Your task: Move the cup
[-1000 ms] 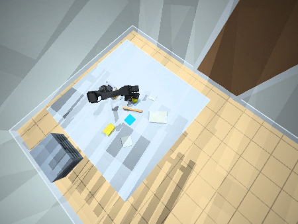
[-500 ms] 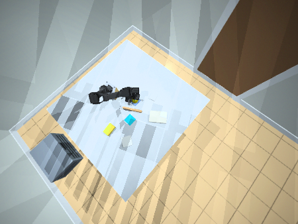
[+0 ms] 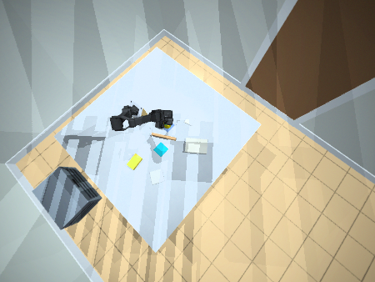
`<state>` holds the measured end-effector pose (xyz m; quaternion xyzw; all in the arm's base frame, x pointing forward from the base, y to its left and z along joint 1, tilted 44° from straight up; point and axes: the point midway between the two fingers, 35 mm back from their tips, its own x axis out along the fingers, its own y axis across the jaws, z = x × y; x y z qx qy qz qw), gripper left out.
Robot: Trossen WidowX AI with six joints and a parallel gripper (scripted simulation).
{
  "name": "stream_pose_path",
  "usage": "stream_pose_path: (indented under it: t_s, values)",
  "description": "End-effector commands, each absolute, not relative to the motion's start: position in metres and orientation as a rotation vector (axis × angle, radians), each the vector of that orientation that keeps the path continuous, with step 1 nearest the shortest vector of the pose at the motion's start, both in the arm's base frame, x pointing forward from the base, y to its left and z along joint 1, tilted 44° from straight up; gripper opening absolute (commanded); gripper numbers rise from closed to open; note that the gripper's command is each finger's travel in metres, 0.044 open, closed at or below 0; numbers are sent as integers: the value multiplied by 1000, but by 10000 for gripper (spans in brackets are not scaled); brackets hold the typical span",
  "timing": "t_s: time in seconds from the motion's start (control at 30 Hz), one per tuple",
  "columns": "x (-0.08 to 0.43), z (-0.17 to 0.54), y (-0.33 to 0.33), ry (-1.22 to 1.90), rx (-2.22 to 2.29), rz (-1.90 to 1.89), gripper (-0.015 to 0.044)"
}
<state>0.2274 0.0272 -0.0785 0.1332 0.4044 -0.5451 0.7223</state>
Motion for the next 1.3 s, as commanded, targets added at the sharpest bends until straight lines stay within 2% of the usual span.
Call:
stream_pose_path:
  t_s: [0.0,0.8,1.27]
  values:
    - [226,-80,26,896,283,-1204,167]
    - [227,-79,27,894,293,-1204,0]
    - [225,-50,57,898,289,-1202,0]
